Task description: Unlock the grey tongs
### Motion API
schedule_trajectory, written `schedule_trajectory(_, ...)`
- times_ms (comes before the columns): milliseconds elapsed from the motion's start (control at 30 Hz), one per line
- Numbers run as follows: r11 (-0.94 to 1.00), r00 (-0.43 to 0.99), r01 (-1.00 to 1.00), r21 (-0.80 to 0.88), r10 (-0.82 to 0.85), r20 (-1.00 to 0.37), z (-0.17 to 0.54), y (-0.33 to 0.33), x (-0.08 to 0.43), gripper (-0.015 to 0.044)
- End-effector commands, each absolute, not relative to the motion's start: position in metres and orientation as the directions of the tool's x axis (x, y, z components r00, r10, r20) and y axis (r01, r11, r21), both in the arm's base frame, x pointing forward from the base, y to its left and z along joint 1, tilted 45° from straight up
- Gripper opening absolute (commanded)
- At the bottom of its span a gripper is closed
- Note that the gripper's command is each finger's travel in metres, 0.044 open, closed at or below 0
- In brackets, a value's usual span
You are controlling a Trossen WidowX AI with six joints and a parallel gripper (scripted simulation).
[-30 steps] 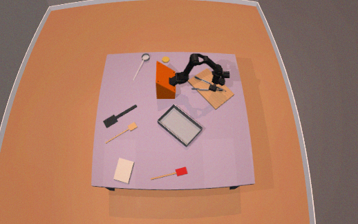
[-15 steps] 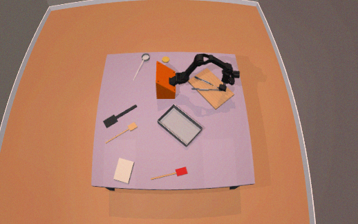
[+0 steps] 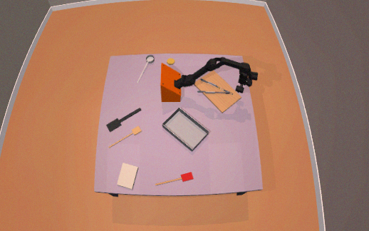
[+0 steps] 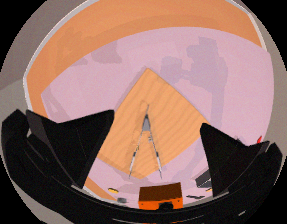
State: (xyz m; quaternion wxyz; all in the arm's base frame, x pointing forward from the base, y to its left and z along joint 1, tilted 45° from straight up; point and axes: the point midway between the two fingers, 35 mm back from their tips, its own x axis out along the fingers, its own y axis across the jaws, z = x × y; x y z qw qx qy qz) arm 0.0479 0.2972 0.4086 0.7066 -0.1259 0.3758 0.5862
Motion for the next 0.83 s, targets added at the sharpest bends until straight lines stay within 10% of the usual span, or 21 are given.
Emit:
schedule_trajectory(0, 0.277, 0.026, -0.924, 0.262, 0.732, -0.681, 0.42, 0.284, 0.046, 0.044)
schedule_trajectory(800, 0.281, 0.031, -0.923, 0.262, 0.735, -0.677, 0.431, 0.264, 0.043, 0.044)
